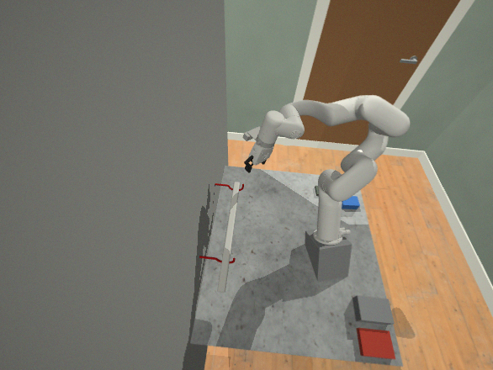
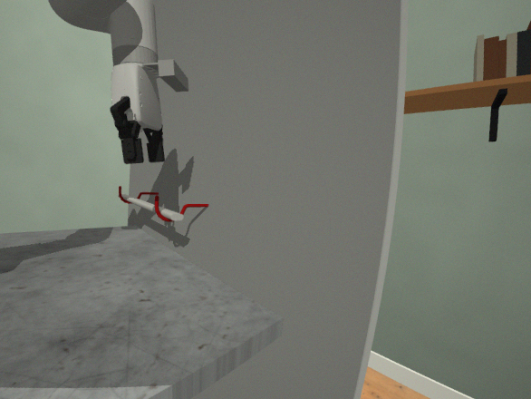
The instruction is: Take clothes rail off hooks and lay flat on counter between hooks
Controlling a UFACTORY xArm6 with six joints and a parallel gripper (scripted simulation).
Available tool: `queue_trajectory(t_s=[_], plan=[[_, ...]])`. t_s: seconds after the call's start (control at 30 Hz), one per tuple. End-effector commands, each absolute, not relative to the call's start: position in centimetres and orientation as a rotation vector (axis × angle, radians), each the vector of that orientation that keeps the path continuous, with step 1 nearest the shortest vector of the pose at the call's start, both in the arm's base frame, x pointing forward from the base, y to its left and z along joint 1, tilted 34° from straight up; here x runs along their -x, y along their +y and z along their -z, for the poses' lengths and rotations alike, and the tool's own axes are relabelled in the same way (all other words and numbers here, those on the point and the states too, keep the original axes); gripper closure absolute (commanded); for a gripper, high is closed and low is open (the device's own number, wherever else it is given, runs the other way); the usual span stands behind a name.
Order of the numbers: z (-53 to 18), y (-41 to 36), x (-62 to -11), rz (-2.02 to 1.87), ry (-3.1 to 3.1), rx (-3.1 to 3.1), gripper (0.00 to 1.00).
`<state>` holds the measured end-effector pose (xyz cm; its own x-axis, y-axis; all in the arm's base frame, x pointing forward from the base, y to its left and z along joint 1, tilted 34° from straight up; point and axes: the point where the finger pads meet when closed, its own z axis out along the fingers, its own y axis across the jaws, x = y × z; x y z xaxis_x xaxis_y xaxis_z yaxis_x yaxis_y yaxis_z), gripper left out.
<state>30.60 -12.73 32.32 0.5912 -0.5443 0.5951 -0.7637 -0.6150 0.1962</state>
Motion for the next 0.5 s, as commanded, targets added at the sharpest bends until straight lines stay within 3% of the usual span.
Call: queue_trajectory(t_s=[0.0, 0.47], plan=[[-31.5, -11.4, -31.1, -0.632, -0.917, -2.443, 0.00], [-28.6, -7.7, -31.7, -0.481, -0.530, -2.557, 0.00]])
